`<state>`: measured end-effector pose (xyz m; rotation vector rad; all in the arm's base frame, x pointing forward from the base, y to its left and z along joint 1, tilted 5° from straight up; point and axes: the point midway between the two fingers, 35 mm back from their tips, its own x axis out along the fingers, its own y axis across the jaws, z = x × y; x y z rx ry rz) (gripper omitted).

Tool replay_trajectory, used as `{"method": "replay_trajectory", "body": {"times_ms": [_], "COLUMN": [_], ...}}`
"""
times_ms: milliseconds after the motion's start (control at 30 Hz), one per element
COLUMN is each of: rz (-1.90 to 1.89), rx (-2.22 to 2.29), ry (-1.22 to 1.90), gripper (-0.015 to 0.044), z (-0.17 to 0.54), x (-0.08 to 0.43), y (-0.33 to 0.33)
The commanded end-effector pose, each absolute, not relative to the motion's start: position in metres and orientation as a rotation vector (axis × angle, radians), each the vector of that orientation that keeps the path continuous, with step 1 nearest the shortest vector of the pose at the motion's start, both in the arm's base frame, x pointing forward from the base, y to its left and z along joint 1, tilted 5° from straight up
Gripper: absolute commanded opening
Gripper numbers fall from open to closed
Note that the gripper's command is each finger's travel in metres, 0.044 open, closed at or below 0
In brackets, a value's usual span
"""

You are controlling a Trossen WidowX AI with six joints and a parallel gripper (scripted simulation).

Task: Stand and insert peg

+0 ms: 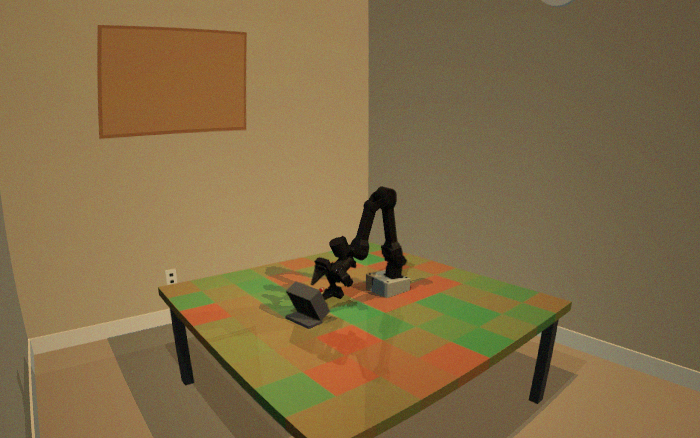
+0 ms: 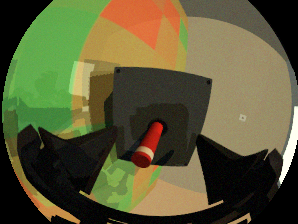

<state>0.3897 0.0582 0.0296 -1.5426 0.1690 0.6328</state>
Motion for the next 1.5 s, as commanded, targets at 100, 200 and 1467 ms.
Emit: {"method": "replay_trajectory", "body": {"times_ms": [100,200,1467], "rz": [0.634,0.634,0.633], "rx": [-1.543,-1.542,-1.541], "ry": [0.168,0.168,0.173], "gripper": [0.044,0.044,0.044], "z": [0.034,0.036,0.057], "x": [0.384,0.383,0.359], "y": [0.057,0.056,0.045]}}
